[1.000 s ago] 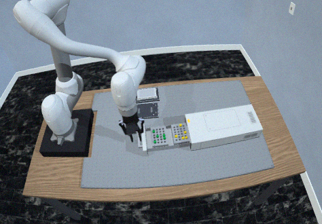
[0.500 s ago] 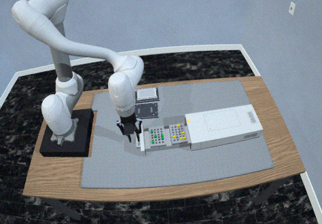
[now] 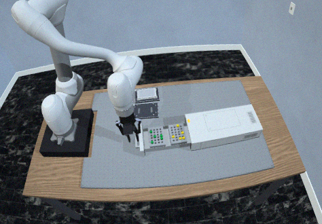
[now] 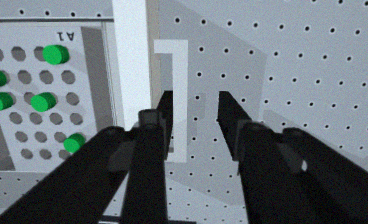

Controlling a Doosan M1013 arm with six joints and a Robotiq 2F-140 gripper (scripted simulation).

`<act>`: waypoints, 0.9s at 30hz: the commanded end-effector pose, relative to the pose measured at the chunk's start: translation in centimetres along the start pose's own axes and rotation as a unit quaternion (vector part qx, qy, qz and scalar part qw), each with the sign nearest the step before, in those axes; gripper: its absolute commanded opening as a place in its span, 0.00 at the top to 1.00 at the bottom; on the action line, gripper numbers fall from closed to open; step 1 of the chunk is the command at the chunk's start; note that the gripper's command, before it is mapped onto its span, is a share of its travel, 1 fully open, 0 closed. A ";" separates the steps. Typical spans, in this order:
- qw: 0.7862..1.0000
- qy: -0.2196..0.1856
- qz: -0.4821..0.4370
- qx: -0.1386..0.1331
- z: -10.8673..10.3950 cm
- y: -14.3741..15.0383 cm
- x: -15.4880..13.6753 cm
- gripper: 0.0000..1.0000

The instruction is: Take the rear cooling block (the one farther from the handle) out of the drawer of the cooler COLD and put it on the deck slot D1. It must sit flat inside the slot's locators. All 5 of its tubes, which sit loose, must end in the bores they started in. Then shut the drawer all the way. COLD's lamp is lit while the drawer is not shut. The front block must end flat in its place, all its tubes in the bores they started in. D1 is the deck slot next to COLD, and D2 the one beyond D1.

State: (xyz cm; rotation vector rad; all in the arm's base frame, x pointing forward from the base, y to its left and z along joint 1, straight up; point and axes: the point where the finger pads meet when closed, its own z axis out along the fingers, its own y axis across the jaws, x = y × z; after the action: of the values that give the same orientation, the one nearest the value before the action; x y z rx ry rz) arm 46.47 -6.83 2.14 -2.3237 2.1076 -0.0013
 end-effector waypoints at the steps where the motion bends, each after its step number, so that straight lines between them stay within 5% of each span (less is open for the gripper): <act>1: 1.000 0.000 0.000 0.000 0.0 0.1 0.0 0.66; 27: 1.000 0.000 0.000 0.000 0.0 0.8 0.0 0.66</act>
State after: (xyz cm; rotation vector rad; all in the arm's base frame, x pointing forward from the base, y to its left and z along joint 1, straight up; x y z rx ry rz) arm 45.71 -6.90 2.13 -2.3237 2.1076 -0.0013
